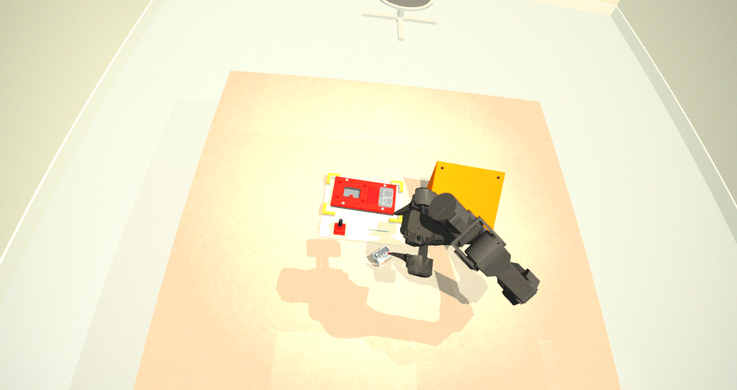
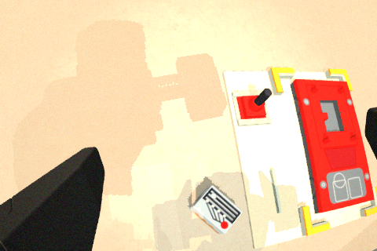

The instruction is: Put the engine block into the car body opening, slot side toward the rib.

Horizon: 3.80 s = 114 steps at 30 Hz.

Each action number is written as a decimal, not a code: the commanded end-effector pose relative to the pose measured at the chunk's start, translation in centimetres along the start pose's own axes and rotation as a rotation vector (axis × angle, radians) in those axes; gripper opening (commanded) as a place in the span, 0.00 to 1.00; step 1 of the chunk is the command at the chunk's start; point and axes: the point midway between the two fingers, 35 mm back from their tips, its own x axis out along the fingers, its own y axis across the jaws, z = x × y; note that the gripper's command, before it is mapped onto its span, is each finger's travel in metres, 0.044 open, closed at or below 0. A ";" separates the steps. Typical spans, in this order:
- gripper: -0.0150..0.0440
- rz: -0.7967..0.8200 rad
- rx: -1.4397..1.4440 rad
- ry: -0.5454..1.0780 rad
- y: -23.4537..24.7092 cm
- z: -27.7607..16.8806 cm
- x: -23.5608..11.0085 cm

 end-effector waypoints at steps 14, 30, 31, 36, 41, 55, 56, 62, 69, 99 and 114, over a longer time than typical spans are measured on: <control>1.00 0.027 0.582 0.204 -1.4 -2.1 4.5; 1.00 -0.047 1.091 0.390 -1.9 -4.5 7.8; 1.00 -0.055 1.122 0.402 -1.9 -4.7 8.0; 1.00 -0.101 1.278 0.458 -2.0 -5.6 9.0; 1.00 -0.157 1.431 0.513 -2.1 -6.4 10.0; 1.00 -0.375 1.843 0.644 -2.1 -8.9 12.5; 1.00 -0.395 1.872 0.652 -2.1 -9.1 12.6; 1.00 -0.520 2.037 0.692 -2.0 -10.3 13.6; 1.00 -0.688 2.221 0.722 -2.0 -11.8 14.5; 1.00 -0.807 2.332 0.732 -0.4 -16.5 18.1; 1.00 -0.807 2.332 0.732 0.1 -17.8 19.5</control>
